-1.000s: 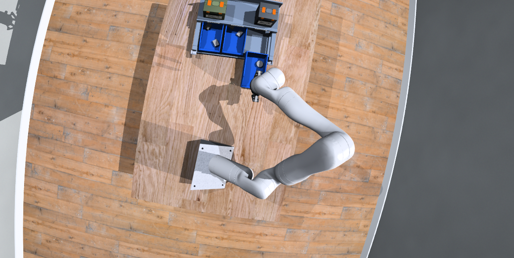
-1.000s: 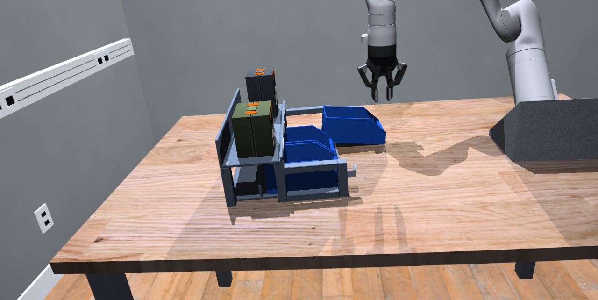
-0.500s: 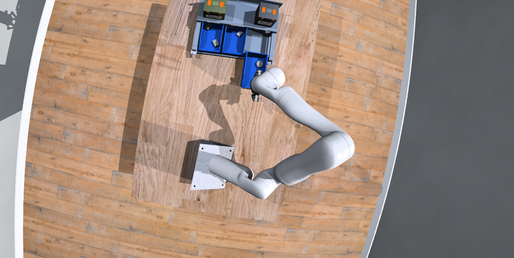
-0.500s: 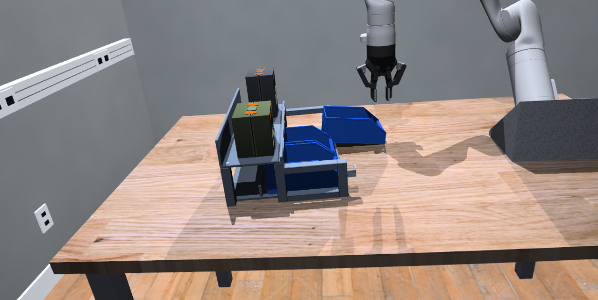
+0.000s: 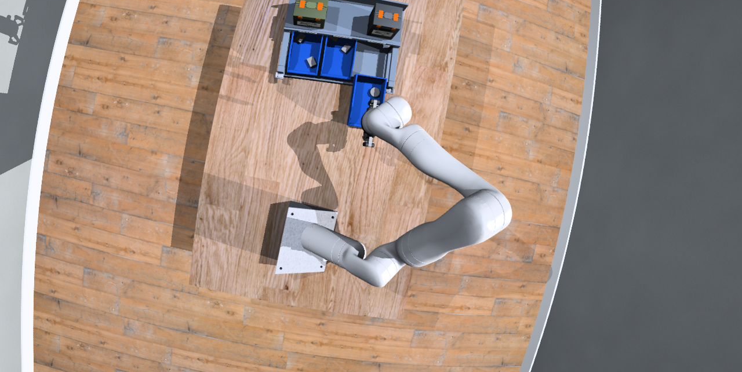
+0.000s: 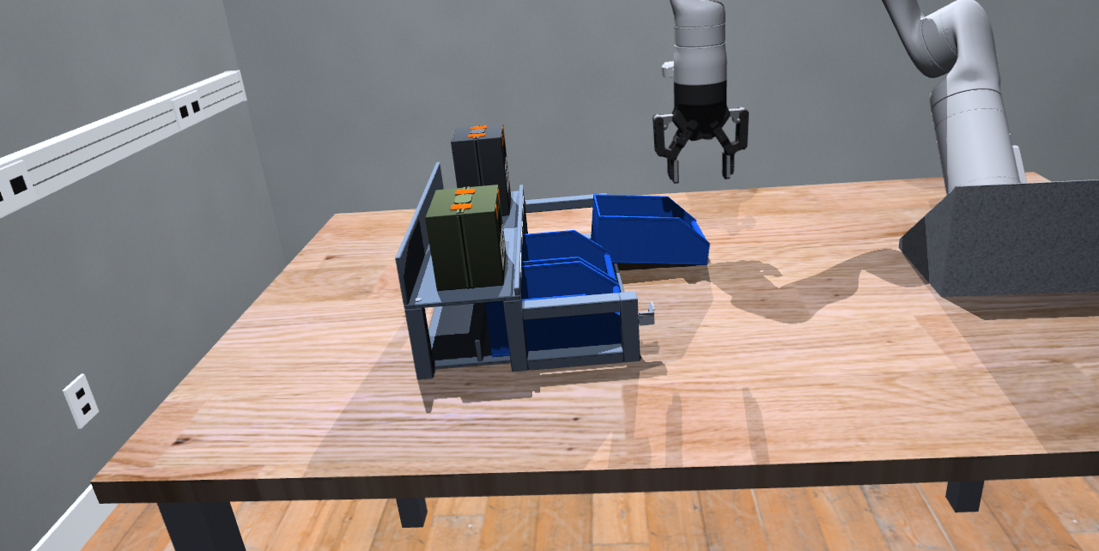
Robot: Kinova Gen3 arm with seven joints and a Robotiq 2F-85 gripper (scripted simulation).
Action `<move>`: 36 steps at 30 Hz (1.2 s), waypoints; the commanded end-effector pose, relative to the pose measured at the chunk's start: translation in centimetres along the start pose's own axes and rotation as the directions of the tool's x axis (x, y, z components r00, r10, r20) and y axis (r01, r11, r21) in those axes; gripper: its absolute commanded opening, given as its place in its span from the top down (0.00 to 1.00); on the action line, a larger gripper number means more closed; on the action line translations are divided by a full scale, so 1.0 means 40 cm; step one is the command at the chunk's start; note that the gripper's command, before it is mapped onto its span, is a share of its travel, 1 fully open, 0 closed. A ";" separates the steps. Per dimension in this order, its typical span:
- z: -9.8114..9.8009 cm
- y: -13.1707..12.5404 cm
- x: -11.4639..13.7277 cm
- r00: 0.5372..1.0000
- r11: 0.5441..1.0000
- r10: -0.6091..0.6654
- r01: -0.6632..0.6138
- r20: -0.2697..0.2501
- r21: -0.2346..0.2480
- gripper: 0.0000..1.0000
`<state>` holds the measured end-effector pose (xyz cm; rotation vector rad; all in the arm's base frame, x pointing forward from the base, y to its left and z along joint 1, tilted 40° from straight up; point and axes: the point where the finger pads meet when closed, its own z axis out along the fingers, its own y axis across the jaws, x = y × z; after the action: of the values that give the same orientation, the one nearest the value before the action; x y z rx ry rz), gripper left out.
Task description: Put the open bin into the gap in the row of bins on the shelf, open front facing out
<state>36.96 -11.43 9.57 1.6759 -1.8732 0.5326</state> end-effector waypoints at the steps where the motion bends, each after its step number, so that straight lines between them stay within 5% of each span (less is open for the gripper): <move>1: -0.001 -0.001 -0.001 1.000 1.000 0.000 0.000 0.001 0.002 0.00; 7: -0.001 -0.001 -0.001 1.000 1.000 0.000 0.000 0.001 0.002 0.00; 12: 0.136 0.002 -0.001 1.000 0.993 0.000 0.000 0.001 0.119 0.00; 24: 0.136 0.002 -0.001 1.000 0.993 0.000 0.000 0.001 0.119 0.00; 29: 0.211 0.004 -0.001 1.000 0.993 0.000 0.000 0.001 0.119 0.00; 36: 0.211 0.004 -0.001 1.000 0.993 0.000 0.000 0.001 0.119 0.00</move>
<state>35.56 -16.68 3.20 1.7514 -1.8764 0.6546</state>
